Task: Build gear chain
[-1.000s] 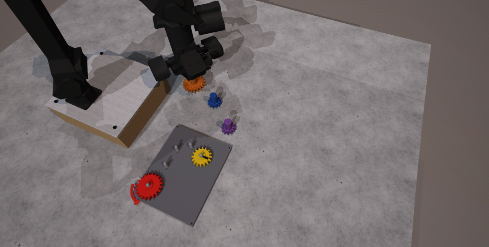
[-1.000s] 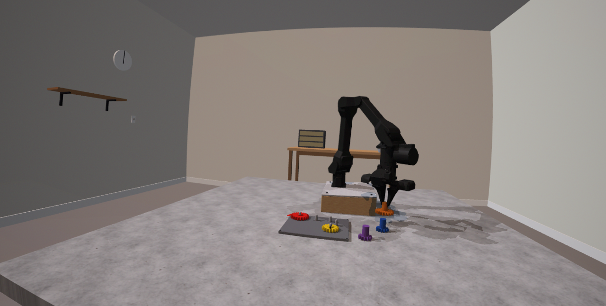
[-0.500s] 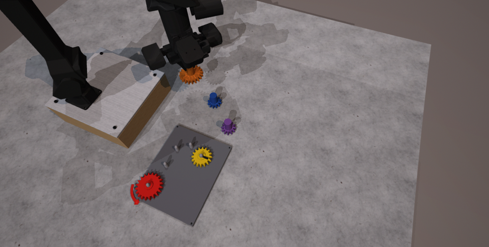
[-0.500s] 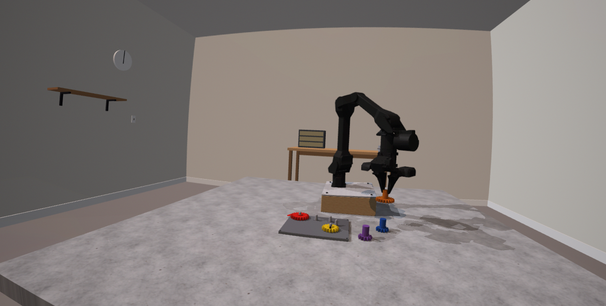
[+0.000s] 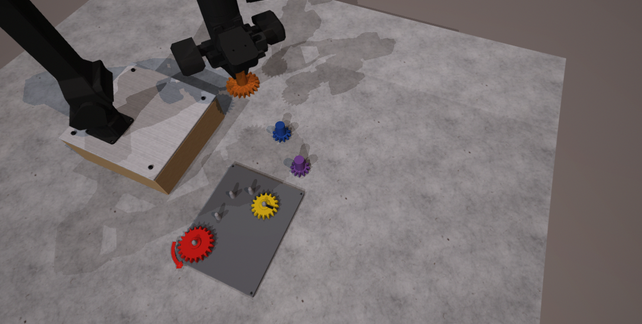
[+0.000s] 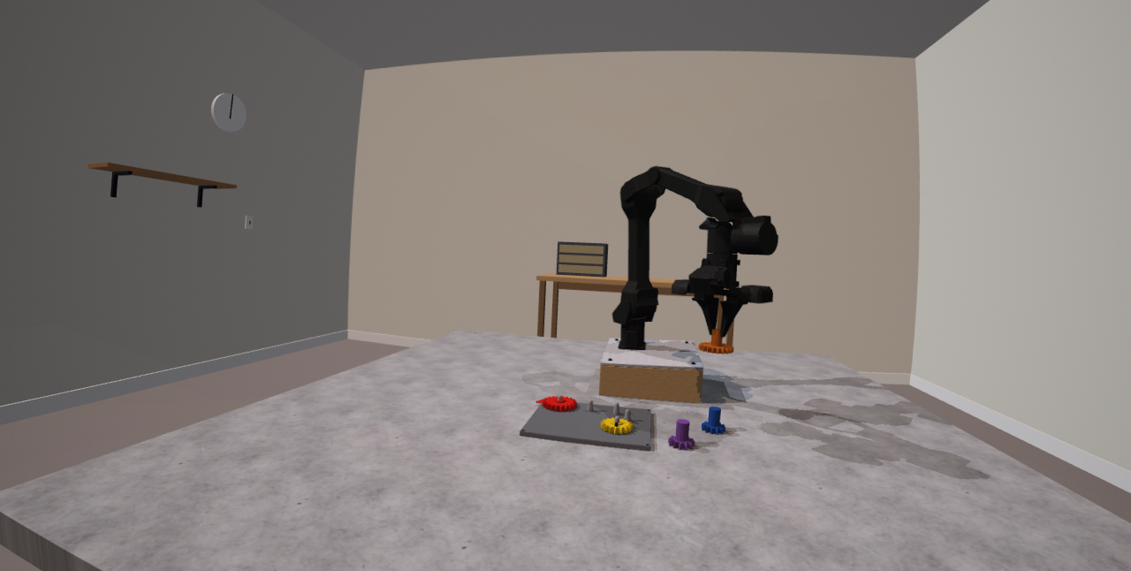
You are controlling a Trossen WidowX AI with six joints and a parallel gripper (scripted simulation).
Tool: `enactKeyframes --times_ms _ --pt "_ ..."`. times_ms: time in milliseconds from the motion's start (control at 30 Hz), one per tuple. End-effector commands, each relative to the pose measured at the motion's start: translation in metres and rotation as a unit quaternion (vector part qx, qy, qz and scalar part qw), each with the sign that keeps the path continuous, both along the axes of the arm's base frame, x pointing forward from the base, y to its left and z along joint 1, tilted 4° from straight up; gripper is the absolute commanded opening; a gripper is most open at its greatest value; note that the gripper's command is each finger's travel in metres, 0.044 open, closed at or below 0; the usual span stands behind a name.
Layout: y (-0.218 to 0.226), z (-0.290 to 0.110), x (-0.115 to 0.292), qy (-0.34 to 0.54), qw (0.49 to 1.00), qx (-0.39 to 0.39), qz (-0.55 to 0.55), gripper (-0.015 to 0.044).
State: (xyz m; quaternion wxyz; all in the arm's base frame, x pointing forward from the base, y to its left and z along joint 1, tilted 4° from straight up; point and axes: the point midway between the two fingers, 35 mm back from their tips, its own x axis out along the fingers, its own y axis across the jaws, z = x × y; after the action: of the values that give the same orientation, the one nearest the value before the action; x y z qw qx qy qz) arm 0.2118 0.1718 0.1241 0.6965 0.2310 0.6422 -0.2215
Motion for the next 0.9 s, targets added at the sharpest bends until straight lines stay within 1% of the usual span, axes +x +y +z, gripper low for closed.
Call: enactKeyframes --times_ms 0,867 --pt "-0.002 0.013 -0.002 -0.005 1.0 0.0 -0.003 0.0" --pt "-0.038 0.001 0.025 -0.004 1.0 -0.001 -0.004 0.0"
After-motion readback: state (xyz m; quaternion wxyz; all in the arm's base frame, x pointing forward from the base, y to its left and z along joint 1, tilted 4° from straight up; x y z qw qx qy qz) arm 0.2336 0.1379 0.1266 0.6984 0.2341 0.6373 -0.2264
